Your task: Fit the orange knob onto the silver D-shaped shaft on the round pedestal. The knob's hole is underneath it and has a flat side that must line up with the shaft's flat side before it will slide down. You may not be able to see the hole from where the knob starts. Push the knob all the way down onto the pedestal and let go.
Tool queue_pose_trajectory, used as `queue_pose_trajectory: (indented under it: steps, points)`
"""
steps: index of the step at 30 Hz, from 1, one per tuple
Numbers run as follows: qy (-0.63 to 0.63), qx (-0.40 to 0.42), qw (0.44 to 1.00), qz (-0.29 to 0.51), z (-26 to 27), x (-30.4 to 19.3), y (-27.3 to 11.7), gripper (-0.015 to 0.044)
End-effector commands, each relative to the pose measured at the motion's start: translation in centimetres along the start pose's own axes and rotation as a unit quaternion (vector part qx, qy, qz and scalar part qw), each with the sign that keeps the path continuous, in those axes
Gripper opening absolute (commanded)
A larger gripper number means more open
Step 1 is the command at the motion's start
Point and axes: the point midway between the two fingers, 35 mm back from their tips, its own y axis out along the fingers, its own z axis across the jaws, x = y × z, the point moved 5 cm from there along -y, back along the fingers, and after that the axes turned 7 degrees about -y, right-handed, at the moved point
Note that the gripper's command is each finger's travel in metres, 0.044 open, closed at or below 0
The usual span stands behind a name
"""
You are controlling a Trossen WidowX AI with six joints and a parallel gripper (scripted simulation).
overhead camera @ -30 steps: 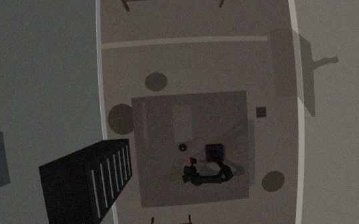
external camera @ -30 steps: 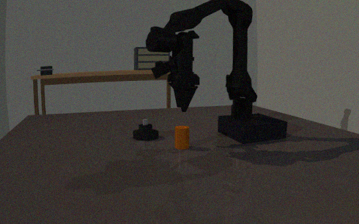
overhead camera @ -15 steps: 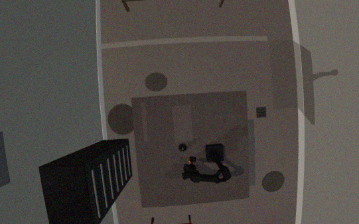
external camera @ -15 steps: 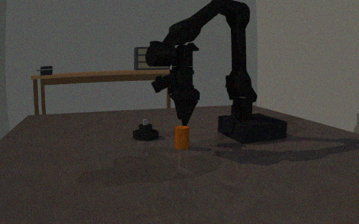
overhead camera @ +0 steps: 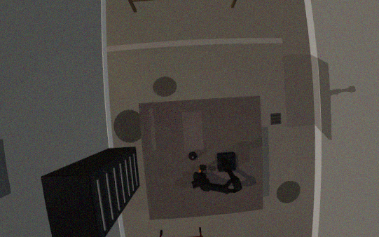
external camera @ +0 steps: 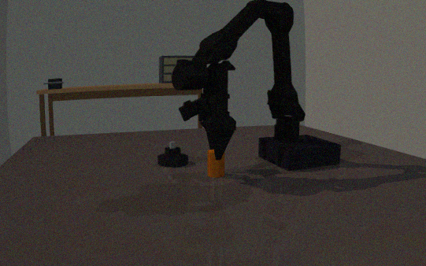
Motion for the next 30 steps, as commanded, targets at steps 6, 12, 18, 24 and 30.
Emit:
queue_pose_trajectory:
  steps: [6,12,18,24,30]
  points:
    - [0.001,-0.002,1.0,0.001,-0.1,-0.1,1.6,0.044]
    - [0.001,-0.002,1.0,0.001,-0.1,-0.1,2.5,0.044]
    - [0.001,-0.002,1.0,0.001,-0.1,-0.2,3.5,0.044]
    - [0.001,-0.002,1.0,0.001,-0.2,-0.3,4.1,0.044]
    - [0.001,-0.002,1.0,0.001,-0.2,-0.3,4.1,0.0282]
